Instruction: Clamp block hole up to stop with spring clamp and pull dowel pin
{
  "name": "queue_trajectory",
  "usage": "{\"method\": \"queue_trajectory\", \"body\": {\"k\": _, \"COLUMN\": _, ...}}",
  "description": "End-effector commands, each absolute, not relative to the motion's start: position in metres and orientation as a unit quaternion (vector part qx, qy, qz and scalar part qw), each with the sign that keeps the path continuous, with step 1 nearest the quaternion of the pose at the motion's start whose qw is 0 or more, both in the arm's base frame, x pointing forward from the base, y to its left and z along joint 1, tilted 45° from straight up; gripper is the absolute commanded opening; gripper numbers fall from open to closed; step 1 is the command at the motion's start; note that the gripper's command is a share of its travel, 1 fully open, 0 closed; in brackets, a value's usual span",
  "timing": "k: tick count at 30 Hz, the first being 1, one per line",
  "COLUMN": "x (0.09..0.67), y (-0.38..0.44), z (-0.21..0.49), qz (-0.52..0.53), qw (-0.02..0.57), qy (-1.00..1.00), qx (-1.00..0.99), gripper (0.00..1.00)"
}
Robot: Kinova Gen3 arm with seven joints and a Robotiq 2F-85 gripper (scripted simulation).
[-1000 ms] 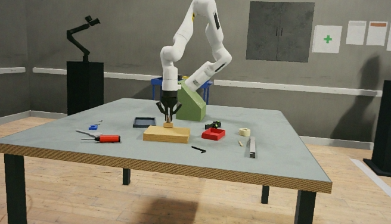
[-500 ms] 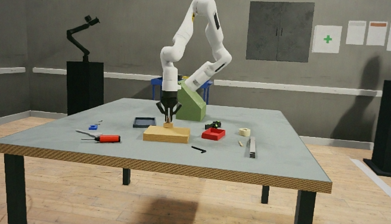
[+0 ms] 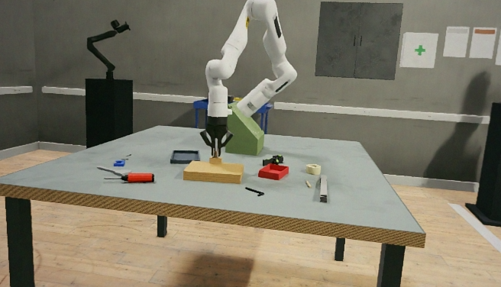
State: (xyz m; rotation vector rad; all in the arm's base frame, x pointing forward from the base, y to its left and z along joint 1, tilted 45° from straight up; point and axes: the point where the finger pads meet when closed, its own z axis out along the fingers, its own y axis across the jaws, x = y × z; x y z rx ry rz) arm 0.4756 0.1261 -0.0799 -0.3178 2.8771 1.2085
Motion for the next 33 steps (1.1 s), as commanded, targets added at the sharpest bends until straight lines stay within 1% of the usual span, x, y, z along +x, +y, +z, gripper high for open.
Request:
{"method": "queue_trajectory", "body": {"k": 1, "x": 0.4764, "y": 0.1252, "z": -0.0794, "qz": 0.385, "qw": 0.003, "qy": 0.917, "qx": -0.101, "gripper": 0.10}}
{"method": "queue_trajectory", "body": {"k": 30, "x": 0.4764, "y": 0.1252, "z": -0.0794, "qz": 0.385, "qw": 0.003, "qy": 0.917, "qx": -0.101, "gripper": 0.10}}
{"method": "queue_trajectory", "body": {"k": 31, "x": 0.4764, "y": 0.1252, "z": -0.0794, "qz": 0.385, "qw": 0.003, "qy": 0.917, "qx": -0.101, "gripper": 0.34}}
{"method": "queue_trajectory", "body": {"k": 33, "x": 0.4764, "y": 0.1252, "z": -0.0794, "qz": 0.385, "qw": 0.003, "qy": 0.917, "qx": -0.101, "gripper": 0.34}}
